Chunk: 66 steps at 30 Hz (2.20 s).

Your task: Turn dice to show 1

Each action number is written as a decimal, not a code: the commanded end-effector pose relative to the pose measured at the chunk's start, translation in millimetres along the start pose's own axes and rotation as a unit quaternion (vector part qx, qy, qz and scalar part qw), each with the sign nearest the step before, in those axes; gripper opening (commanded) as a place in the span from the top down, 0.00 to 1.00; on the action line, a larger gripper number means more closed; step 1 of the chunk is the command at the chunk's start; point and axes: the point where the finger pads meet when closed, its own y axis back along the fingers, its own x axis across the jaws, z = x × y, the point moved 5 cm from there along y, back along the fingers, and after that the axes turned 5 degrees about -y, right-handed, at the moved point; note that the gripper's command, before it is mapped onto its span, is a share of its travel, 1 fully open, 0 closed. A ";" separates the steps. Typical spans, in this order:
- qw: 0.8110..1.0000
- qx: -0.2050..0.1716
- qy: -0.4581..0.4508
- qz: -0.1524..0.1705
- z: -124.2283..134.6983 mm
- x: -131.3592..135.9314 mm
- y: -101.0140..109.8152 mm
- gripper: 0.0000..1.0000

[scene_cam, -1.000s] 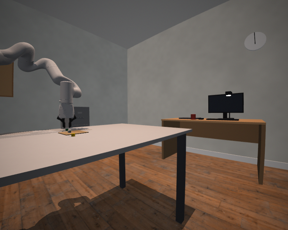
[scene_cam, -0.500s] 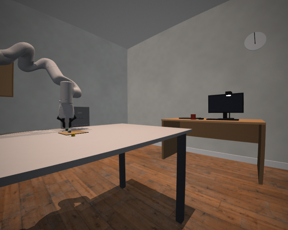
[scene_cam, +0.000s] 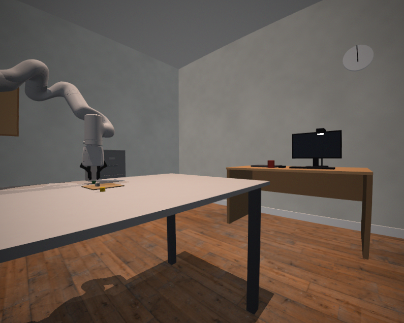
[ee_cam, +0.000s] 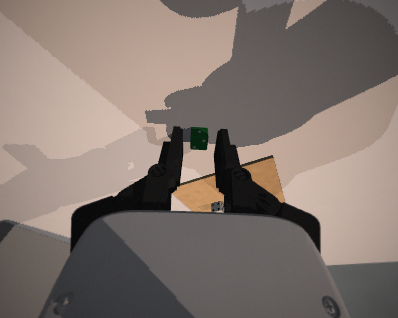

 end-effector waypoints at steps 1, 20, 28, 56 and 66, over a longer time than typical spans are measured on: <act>1.000 0.000 0.000 0.001 -0.4 0.5 -2.0 0.69; 1.000 0.000 0.000 0.001 -0.4 0.6 -17.2 0.69; 1.000 0.000 0.000 0.001 -0.4 0.6 -18.3 0.69; 1.000 0.000 0.000 0.001 -0.4 0.6 -18.3 0.69; 1.000 0.000 0.000 0.001 -0.4 0.6 -18.3 0.89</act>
